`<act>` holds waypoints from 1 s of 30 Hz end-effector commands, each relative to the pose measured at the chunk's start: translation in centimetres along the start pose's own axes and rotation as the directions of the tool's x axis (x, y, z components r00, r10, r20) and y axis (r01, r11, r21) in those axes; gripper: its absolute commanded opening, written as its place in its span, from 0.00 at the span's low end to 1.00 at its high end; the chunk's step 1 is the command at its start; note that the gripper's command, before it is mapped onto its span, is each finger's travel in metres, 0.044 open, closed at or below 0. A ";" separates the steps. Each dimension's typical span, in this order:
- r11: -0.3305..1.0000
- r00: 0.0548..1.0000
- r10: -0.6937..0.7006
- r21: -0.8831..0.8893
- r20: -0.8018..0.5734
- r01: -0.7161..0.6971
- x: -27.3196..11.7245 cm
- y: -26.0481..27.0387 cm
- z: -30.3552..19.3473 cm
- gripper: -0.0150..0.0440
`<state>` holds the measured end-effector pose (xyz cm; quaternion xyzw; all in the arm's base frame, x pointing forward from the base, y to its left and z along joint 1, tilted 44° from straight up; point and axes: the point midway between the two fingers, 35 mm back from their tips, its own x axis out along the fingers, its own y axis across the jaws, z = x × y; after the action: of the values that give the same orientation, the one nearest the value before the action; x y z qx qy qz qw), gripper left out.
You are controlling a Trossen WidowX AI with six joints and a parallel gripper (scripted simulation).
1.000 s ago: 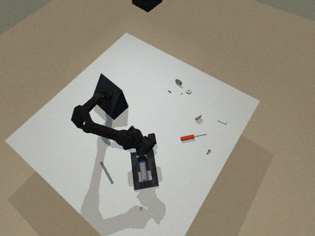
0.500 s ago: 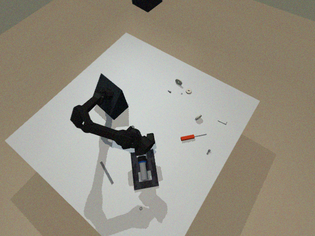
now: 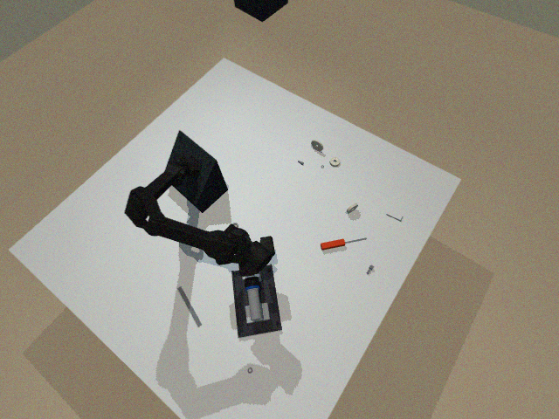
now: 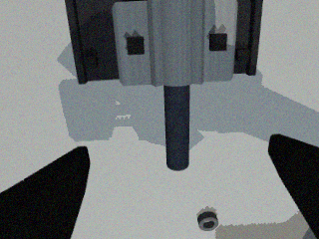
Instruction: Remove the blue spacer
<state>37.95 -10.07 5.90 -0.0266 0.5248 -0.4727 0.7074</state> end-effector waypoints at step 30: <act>1.000 1.000 -0.005 0.001 0.001 0.005 2.8 -0.2 0.0 1.00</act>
<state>38.07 -11.66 4.60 -0.0231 0.5212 -0.4747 0.7089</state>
